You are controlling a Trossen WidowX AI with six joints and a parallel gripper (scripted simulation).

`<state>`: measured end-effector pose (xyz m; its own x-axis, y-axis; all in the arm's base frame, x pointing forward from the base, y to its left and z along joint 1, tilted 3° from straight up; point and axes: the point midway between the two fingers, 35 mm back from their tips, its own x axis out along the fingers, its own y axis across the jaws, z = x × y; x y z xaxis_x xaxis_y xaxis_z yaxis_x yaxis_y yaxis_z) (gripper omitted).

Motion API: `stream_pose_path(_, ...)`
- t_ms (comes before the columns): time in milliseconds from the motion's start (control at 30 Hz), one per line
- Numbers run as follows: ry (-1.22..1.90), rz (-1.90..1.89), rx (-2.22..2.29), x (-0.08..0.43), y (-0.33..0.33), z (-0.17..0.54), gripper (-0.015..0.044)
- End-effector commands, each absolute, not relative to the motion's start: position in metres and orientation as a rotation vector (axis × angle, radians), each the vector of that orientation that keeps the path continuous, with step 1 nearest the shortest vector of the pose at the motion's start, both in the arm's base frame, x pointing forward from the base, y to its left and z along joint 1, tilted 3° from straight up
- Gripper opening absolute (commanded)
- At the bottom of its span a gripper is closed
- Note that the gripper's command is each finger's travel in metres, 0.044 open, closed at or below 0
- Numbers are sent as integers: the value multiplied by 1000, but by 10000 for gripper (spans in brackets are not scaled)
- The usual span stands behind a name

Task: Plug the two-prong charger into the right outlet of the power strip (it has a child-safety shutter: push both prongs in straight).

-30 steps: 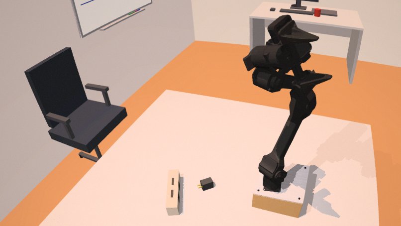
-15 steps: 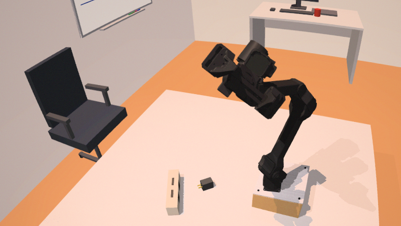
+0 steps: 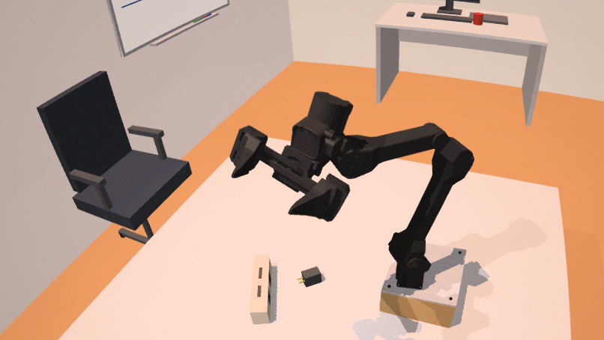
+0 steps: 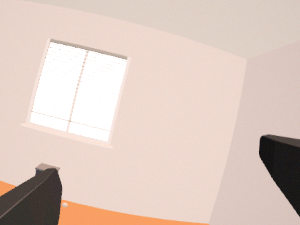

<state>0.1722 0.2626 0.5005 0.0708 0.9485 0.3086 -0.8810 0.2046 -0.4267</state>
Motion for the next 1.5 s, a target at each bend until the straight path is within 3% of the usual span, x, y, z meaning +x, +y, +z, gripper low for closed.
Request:
stream_pose_path(0, -467, 1299, -162, 208, 265, 474, 440)
stream_pose_path(400, -23, 1014, -254, 312, 238, 358, 440)
stream_pose_path(733, 361, 797, -344, 358, 181, 250, 440)
stream_pose_path(1033, 720, 637, -424, 361, 116, 158, 440)
stream_pose_path(1467, 1224, 500, -514, 316, 26, 64, 440)
